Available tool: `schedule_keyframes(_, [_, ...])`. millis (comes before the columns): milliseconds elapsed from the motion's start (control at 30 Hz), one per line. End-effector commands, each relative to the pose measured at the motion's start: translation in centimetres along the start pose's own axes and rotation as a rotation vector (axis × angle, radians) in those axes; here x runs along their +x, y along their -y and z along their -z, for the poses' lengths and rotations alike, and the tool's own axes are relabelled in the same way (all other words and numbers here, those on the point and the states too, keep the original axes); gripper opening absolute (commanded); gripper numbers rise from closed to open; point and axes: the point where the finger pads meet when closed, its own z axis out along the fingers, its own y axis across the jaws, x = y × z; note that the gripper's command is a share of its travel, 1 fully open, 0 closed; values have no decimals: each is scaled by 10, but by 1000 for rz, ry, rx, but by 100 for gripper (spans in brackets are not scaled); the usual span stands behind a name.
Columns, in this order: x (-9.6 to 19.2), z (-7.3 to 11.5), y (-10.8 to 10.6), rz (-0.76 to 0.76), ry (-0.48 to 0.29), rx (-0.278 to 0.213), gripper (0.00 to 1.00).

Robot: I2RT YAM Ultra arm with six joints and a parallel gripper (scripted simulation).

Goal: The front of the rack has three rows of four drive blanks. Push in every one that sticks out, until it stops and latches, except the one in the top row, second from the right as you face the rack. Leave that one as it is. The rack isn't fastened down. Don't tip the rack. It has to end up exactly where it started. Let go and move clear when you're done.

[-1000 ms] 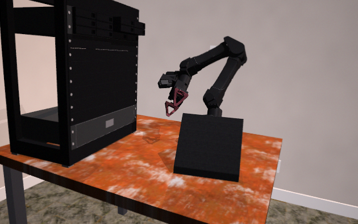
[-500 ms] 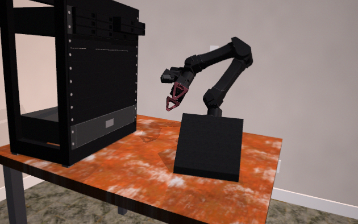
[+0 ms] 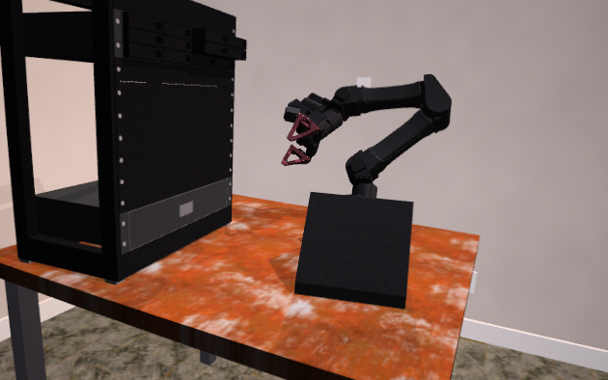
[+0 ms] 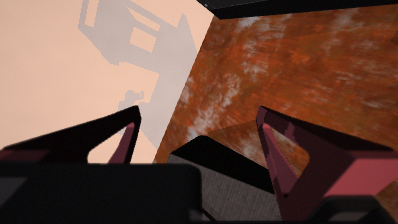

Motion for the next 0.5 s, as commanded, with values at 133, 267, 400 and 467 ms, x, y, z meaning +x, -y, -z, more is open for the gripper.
schedule_keyframes(133, [-38, 13, -34, -172, 250, -4, 100])
schedule_keyframes(267, [-53, 21, -49, -240, 355, -15, 100])
schedule_keyframes(400, [-59, 20, -54, -269, 384, -8, 100])
schedule_keyframes(467, [-67, 28, -62, -302, 451, -24, 100])
